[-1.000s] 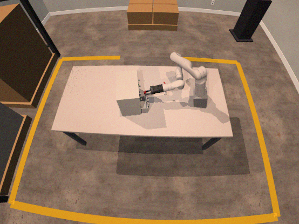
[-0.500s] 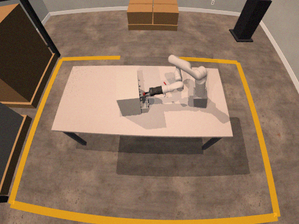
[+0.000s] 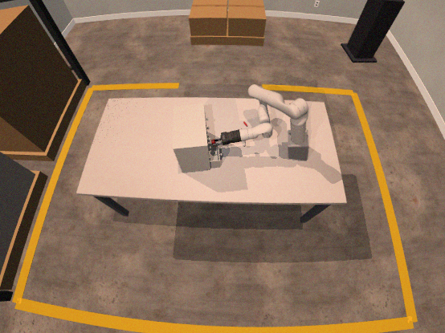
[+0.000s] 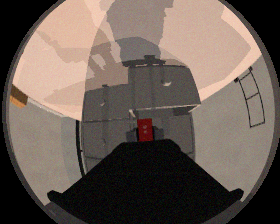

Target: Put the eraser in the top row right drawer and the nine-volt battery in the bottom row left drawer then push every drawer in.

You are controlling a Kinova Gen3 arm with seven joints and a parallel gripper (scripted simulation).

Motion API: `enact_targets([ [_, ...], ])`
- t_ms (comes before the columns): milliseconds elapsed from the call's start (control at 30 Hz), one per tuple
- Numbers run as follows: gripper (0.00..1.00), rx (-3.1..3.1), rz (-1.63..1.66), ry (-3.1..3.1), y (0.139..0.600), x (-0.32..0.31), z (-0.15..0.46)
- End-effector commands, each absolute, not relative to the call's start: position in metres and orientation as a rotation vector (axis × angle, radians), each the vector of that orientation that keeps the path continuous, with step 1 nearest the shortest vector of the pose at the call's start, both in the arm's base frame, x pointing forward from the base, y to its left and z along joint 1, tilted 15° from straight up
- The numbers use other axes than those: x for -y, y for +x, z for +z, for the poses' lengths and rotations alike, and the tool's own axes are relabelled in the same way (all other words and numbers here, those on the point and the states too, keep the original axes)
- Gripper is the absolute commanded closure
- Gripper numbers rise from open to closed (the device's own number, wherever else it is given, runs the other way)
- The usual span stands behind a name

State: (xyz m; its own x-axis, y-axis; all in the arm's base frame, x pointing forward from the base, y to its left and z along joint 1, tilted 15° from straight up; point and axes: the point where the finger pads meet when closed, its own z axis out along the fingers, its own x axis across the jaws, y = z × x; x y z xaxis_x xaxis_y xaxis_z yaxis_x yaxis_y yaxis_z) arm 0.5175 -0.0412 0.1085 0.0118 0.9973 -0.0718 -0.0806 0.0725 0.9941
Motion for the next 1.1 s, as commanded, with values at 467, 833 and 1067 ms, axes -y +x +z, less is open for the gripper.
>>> enact_targets([
  [467, 0.49, -1.175, 1.186, 1.109, 0.5238, 0.0320, 0.1070],
  [833, 0.49, -1.175, 1.187, 1.108, 0.5252, 0.0295, 0.1075],
  [1067, 0.49, -1.174, 1.187, 1.108, 0.5253, 0.0292, 0.1076],
])
